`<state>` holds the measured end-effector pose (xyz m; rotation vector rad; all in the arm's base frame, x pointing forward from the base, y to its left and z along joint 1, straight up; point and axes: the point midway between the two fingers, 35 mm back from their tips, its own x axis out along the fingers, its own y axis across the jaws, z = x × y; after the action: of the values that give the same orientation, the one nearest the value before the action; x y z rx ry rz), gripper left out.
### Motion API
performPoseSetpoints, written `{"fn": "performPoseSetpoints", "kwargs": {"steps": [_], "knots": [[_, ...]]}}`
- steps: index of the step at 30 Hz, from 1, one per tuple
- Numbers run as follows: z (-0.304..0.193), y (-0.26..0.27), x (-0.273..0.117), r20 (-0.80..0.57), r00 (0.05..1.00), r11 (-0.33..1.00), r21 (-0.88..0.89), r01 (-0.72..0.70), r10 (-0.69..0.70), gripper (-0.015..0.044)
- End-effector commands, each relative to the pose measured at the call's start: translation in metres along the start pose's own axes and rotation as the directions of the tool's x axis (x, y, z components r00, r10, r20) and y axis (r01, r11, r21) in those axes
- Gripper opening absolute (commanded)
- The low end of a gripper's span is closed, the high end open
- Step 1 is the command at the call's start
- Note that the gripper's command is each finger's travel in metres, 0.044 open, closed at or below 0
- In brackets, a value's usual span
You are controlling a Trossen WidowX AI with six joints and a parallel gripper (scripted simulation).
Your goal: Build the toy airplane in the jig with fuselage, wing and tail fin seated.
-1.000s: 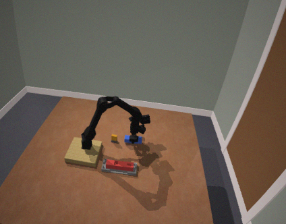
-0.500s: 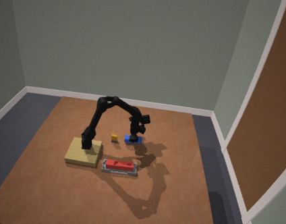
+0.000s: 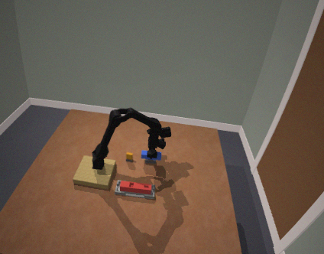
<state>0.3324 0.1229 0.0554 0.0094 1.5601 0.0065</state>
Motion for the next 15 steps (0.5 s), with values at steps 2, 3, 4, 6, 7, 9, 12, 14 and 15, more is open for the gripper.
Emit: {"fn": "performPoseSetpoints", "kwargs": {"steps": [2,3,4,6,7,9,12,14,15], "knots": [[0.004,0.001,-0.022,0.017,1.000,1.000,0.002,-0.005,0.005,0.0000],[0.004,0.001,-0.025,0.017,1.000,1.000,0.002,-0.005,0.005,0.0000],[0.004,0.001,-0.028,0.017,1.000,1.000,0.002,-0.005,0.005,0.0000],[0.005,0.001,-0.034,0.017,1.000,1.000,0.001,-0.005,0.005,0.0000],[0.005,0.001,-0.037,0.017,1.000,1.000,0.001,-0.005,0.005,0.0000],[0.005,0.001,-0.044,0.017,1.000,1.000,0.001,-0.005,0.005,0.0000],[0.004,0.001,-0.053,0.016,1.000,1.000,0.000,-0.005,0.005,0.0000],[0.004,0.001,-0.060,0.016,1.000,1.000,0.000,-0.005,0.005,0.0000],[0.004,0.001,-0.063,0.016,1.000,1.000,0.000,-0.005,0.005,0.0000]]}}
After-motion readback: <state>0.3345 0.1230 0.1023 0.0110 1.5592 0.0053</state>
